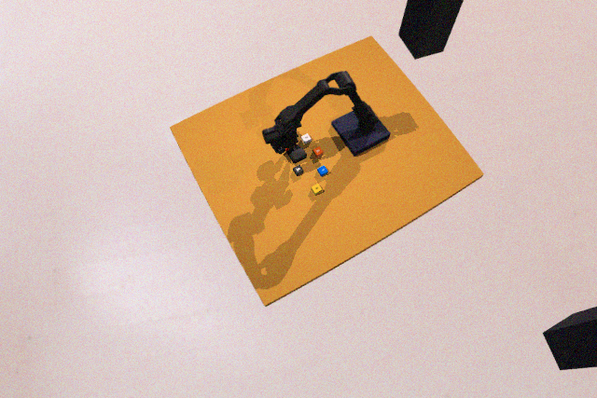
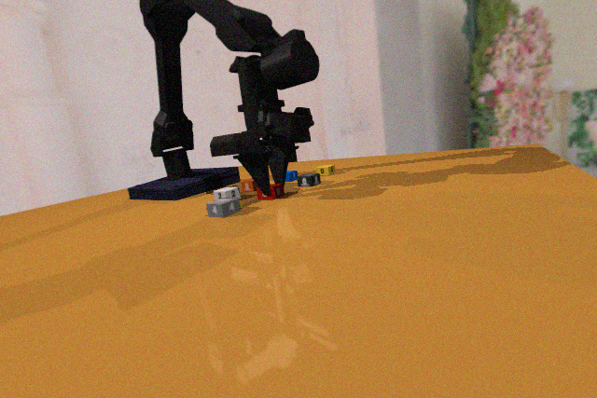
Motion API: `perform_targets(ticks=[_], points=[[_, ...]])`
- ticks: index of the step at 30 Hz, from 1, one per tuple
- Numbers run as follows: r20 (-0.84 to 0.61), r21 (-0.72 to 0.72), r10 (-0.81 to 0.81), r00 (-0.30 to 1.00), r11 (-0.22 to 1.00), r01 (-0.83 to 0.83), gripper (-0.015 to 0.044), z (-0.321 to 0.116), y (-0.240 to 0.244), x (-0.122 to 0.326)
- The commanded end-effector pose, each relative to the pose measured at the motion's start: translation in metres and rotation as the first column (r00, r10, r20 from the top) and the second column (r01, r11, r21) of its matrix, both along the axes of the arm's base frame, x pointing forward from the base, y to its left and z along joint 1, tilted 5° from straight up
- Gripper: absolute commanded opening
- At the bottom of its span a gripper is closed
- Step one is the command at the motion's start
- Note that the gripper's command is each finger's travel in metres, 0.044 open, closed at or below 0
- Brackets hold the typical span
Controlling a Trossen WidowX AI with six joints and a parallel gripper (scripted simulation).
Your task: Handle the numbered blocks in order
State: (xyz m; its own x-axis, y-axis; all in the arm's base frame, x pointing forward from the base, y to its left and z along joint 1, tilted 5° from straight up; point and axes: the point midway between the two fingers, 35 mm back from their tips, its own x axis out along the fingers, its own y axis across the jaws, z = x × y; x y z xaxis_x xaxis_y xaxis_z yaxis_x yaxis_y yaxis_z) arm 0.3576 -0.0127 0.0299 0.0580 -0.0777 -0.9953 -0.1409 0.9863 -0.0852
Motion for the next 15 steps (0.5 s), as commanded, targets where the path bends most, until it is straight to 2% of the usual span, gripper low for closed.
perform_targets(ticks=[1, 15], points=[[0.000, 0.001, 0.004, 1.000, 1.000, -0.004, 0.0120, -0.0003, 0.0000, 0.0001], [0.000, 0.001, 0.004, 1.000, 1.000, -0.004, 0.0120, 0.0081, 0.0007, -0.0003]])
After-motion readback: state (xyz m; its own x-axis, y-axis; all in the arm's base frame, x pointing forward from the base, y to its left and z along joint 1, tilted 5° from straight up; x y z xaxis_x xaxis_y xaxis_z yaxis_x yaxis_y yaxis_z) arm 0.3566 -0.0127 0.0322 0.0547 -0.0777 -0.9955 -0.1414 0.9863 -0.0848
